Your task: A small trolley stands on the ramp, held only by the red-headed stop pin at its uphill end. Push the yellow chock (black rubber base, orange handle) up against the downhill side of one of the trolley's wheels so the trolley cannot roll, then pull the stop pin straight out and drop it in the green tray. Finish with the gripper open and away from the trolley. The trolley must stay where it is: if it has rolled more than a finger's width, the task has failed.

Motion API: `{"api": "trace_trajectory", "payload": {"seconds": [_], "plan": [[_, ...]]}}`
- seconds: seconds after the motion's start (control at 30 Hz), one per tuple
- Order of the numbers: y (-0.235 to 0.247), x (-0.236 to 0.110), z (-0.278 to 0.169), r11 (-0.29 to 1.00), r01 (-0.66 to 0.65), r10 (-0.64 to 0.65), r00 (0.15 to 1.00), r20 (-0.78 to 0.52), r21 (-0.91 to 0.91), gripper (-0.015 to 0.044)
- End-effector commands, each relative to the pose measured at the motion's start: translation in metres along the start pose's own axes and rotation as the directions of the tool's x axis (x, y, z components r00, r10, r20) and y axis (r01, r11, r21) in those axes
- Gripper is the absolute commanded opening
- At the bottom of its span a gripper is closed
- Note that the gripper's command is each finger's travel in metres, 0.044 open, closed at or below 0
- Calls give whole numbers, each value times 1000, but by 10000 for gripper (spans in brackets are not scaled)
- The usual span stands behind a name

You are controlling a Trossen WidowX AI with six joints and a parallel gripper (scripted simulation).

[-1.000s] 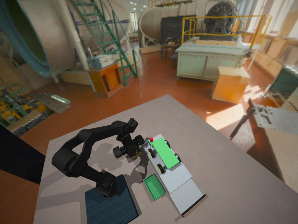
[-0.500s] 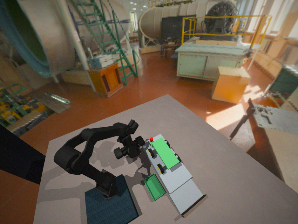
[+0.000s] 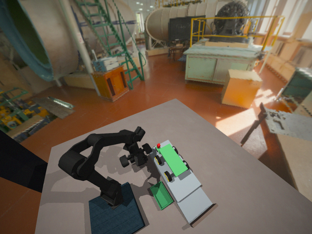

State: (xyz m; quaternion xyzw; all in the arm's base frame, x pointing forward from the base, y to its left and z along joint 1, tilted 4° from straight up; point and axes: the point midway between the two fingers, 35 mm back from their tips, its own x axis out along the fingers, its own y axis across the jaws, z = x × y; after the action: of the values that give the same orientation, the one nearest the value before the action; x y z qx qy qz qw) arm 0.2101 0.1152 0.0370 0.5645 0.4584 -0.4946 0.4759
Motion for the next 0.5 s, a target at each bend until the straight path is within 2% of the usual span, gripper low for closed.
{"api": "trace_trajectory", "payload": {"seconds": [0.0,0.17,0.2,0.47], "plan": [[0,0,0,1000,-1,1,1000,0,0,58],[0,0,0,1000,-1,1,1000,0,0,25],[0,-1,0,1000,0,0,1000,0,0,0],[-3,-29,2,1000,8,-8,1000,0,6,0]]}}
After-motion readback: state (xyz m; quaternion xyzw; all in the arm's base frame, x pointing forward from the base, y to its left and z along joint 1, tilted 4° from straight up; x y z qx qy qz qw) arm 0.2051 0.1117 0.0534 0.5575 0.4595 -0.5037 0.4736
